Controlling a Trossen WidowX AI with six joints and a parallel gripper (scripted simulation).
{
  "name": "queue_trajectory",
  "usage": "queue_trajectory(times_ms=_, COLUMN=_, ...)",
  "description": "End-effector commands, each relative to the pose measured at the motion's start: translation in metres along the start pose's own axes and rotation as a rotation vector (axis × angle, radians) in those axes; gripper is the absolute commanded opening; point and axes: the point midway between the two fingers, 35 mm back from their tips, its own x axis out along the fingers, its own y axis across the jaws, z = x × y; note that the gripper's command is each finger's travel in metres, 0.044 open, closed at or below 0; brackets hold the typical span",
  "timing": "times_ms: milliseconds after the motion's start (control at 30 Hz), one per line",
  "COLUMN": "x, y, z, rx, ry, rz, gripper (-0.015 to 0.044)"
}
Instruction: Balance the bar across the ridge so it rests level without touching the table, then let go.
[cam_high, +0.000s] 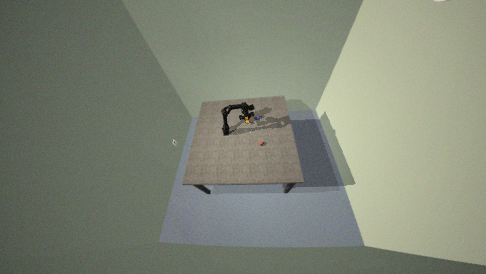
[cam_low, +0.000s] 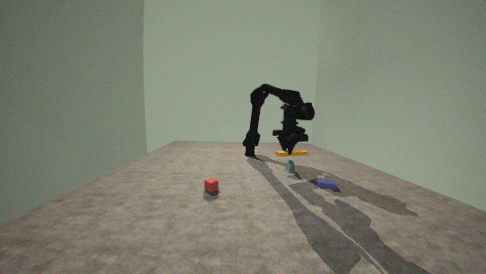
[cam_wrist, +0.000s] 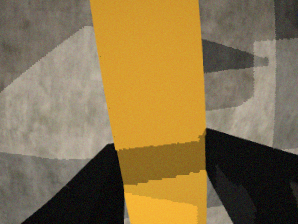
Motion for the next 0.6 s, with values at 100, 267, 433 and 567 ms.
queue_trajectory(times_ms=100, x=0.0125, y=0.001, z=-0.001, rx=0.003, ry=0.003, rz=0.001, gripper=0.0)
queue_trajectory(times_ms=267, x=0.0164, y=0.0013, z=-0.0012, rx=0.003, ry=0.003, rz=0.001, gripper=0.0)
queue_trajectory(times_ms=433, x=0.0163, y=0.0013, z=-0.0011, rx=0.003, ry=0.003, rz=0.001, gripper=0.0)
queue_trajectory(times_ms=567, x=0.0156, y=0.0014, z=-0.0011, rx=0.003, ry=0.003, rz=0.001, gripper=0.0)
